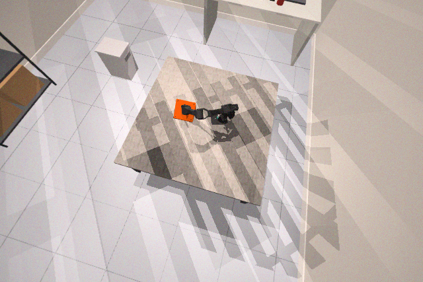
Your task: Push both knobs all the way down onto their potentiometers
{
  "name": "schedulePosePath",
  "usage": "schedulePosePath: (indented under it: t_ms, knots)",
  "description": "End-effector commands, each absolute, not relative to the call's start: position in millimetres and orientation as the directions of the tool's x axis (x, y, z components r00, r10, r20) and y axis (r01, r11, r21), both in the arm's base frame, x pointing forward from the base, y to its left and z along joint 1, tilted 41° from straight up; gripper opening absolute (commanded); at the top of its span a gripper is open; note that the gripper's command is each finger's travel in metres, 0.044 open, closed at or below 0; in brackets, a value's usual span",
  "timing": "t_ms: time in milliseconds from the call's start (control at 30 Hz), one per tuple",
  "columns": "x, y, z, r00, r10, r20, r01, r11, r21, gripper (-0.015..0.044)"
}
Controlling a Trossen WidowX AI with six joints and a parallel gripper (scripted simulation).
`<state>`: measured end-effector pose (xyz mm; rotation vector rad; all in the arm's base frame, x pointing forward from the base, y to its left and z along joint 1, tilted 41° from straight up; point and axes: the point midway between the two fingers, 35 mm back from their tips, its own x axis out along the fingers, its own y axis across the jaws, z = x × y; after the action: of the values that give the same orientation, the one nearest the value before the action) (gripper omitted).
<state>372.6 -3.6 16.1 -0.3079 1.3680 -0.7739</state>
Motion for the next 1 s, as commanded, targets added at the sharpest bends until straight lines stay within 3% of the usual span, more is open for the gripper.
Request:
schedulePosePath:
  t_ms: [0, 967]
  knots:
    - [373.8, -9.7, 11.4, 0.002, -0.654, -0.756, 0.321, 0.717, -0.619, 0.0000]
    - [373.8, -12.4, 8.4, 0.002, -0.654, -0.756, 0.321, 0.717, -0.619, 0.0000]
